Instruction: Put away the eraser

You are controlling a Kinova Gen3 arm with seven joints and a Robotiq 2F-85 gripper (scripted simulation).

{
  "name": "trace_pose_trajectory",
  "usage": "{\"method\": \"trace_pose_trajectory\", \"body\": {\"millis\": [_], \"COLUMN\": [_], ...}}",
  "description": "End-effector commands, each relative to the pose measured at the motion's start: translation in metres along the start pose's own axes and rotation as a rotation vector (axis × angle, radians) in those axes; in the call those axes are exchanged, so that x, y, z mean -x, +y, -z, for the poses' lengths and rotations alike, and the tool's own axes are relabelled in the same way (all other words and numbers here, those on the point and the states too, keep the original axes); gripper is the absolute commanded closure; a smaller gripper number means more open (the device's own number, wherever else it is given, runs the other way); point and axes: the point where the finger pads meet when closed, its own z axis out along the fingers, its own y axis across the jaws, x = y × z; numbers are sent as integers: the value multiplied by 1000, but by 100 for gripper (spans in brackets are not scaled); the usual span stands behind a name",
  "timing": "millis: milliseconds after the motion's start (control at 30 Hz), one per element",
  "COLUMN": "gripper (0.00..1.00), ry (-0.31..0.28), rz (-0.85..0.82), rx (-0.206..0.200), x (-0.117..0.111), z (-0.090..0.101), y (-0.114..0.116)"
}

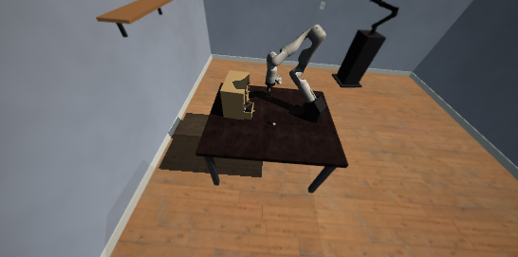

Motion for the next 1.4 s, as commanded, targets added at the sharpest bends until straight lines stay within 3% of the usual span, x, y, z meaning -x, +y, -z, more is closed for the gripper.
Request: {"method": "trace_pose_trajectory", "body": {"millis": [0, 867, 1367], "gripper": [0, 0, 0], "ry": [1, 0, 0], "rz": [11, 269, 592], "rx": [2, 2, 2], "x": [0, -6, -14], "z": [-1, -19, -41], "y": [0, 6, 13]}}
